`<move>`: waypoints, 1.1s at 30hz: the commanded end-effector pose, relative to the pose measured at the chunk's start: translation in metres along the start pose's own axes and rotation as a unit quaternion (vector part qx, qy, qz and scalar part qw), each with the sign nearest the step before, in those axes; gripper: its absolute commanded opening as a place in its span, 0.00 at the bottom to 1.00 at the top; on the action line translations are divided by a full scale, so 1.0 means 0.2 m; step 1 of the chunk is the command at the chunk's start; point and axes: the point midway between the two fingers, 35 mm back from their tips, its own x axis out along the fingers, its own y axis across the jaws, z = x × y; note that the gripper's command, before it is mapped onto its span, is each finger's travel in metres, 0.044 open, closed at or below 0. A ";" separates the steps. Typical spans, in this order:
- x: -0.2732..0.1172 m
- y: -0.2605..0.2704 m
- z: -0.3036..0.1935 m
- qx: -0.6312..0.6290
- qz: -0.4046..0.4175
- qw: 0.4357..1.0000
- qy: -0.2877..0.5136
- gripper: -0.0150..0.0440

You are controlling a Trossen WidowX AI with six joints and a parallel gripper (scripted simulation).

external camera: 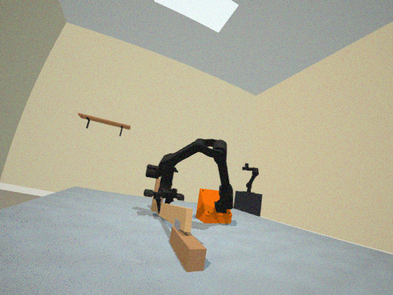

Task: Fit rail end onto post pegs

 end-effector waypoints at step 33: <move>-0.10 -0.02 0.00 0.000 -0.002 1.000 -0.001 0.25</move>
